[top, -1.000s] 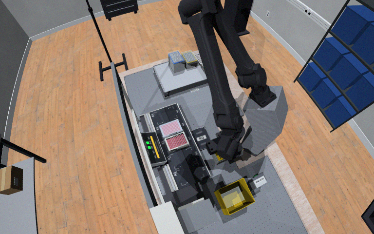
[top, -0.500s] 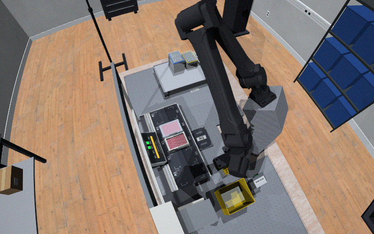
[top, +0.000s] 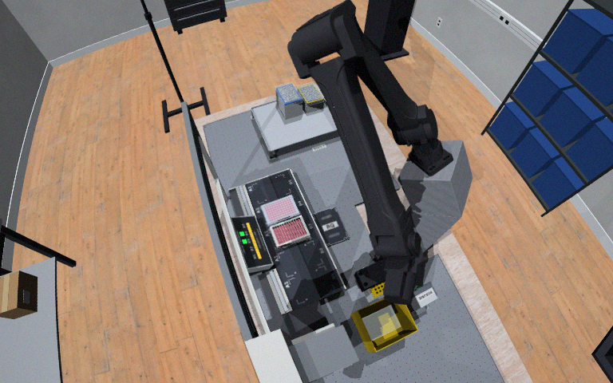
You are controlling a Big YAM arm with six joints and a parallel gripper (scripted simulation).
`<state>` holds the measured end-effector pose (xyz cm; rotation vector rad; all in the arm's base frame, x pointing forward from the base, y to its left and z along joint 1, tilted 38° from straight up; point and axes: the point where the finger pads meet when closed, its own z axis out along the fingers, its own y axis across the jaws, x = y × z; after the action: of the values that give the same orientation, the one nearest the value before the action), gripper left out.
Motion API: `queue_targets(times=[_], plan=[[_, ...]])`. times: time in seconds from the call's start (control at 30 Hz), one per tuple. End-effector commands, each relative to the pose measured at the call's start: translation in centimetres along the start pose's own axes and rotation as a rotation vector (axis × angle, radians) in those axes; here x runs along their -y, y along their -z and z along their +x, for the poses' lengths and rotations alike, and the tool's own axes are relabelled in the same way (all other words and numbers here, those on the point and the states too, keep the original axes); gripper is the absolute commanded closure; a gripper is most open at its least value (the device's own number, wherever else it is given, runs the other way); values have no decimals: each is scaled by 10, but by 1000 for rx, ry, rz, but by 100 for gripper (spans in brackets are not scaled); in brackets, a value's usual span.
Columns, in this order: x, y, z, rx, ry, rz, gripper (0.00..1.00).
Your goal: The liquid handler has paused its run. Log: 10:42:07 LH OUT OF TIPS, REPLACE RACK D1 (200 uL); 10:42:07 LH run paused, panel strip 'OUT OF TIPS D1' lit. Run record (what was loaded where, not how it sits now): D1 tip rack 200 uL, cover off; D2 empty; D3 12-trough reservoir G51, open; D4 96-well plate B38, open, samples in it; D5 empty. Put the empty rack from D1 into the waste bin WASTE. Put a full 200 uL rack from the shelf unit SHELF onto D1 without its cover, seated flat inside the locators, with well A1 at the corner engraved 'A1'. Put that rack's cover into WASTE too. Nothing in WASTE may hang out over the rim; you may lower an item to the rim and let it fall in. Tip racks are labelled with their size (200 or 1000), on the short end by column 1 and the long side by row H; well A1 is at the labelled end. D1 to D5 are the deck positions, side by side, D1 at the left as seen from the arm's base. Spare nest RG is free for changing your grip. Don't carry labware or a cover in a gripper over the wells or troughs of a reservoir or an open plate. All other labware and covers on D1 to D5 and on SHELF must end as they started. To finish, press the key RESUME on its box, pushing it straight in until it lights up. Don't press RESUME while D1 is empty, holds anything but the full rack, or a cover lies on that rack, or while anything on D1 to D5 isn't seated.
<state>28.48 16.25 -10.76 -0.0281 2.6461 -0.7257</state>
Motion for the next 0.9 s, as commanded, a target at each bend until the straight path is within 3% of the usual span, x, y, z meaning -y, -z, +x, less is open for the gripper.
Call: queue_targets(times=[0.0,0.37,0.77,0.87], plan=[[-29,7,-5,16,-12,-14,100],[-69,8,-5,17,-13,-16,100],[-131,10,-4,18,-14,-19,100],[-132,9,1,16,-13,-16,100]])
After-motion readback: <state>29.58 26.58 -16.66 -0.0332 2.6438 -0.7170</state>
